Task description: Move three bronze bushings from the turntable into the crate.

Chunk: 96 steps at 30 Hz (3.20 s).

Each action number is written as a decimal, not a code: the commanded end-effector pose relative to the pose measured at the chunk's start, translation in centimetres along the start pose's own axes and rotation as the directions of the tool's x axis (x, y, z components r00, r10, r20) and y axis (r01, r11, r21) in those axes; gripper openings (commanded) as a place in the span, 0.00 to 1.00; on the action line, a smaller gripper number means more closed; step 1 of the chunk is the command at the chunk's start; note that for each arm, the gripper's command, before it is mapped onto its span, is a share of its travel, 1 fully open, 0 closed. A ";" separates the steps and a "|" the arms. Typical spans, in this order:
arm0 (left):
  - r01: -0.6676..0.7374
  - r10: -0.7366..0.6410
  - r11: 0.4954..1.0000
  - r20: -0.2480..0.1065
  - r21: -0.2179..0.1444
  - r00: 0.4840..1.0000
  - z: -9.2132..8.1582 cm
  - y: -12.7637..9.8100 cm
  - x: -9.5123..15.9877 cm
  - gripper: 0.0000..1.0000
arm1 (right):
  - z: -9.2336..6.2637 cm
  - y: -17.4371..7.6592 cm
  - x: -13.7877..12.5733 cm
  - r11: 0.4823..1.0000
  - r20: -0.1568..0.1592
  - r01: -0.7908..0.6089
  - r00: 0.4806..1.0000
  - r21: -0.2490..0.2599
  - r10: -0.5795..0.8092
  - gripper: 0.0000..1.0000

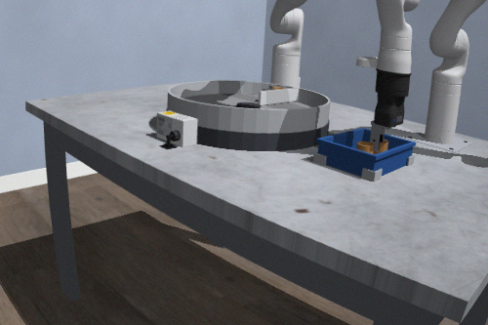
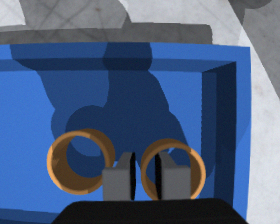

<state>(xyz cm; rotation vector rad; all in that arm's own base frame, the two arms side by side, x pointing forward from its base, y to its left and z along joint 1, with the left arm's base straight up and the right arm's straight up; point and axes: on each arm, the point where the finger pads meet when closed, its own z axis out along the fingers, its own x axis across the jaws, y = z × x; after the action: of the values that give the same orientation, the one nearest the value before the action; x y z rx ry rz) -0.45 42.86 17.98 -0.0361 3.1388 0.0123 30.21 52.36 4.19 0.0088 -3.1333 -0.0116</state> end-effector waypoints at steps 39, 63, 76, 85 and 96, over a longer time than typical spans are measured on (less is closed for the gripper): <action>-0.004 0.004 1.000 -0.003 0.008 1.000 -0.1 -0.4 0.3 1.00 | -9.7 0.2 -0.1 1.000 0.009 -0.002 1.000 -0.003 0.002 0.38; -0.004 0.004 1.000 -0.003 0.008 1.000 -0.1 -0.4 0.3 1.00 | -9.7 0.2 -0.1 1.000 0.009 -0.002 1.000 -0.003 0.002 0.38; -0.004 0.004 1.000 -0.003 0.008 1.000 -0.1 -0.4 0.3 1.00 | -9.7 0.2 -0.1 1.000 0.009 -0.002 1.000 -0.003 0.002 0.38; -0.004 0.004 1.000 -0.003 0.008 1.000 -0.1 -0.4 0.3 1.00 | -9.7 0.2 -0.1 1.000 0.009 -0.002 1.000 -0.003 0.002 0.38; -0.004 0.004 1.000 -0.003 0.008 1.000 -0.1 -0.4 0.3 1.00 | -9.7 0.2 -0.1 1.000 0.009 -0.002 1.000 -0.003 0.002 0.38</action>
<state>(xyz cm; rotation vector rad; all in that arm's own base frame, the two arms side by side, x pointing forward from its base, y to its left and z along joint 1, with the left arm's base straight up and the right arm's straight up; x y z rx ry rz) -0.45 42.86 17.98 -0.0361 3.1388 0.0123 30.79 52.28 13.46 -0.0096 -3.1468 -0.0102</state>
